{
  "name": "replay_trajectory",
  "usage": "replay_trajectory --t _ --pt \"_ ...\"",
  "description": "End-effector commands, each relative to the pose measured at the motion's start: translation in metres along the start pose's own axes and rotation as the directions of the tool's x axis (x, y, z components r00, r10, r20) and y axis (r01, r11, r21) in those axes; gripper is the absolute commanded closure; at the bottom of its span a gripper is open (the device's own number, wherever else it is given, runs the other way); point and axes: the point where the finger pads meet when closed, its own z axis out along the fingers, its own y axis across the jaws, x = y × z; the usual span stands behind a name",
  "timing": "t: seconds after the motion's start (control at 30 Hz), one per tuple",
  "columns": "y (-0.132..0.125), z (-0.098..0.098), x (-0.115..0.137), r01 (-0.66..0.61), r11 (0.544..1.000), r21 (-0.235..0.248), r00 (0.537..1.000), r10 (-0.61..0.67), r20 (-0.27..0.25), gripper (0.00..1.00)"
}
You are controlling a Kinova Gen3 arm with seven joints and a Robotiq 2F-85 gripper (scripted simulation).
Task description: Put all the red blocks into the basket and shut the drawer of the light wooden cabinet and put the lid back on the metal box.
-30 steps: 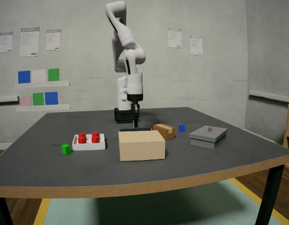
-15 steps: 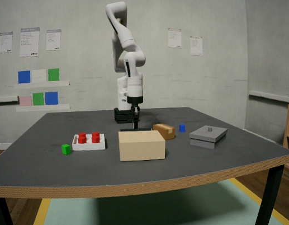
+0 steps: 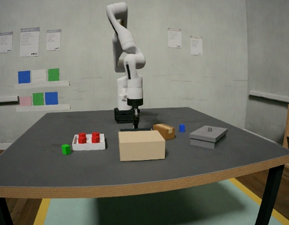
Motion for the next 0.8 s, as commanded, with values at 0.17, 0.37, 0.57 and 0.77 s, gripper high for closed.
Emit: replay_trajectory --t 0.17,0.37,0.57,0.77 --pt "-0.0006 0.0022 -0.0001 0.0 1.0 0.002 1.0 0.0 0.0 0.7" --pt "-0.0006 0.0032 -0.0001 0.0 1.0 0.002 1.0 0.0 0.0 0.7" --pt "-0.0006 0.0033 -0.0001 0.0 1.0 0.002 1.0 0.0 0.0 0.7" --pt "-0.0006 0.0033 -0.0001 0.0 1.0 0.002 1.0 0.0 0.0 0.7"
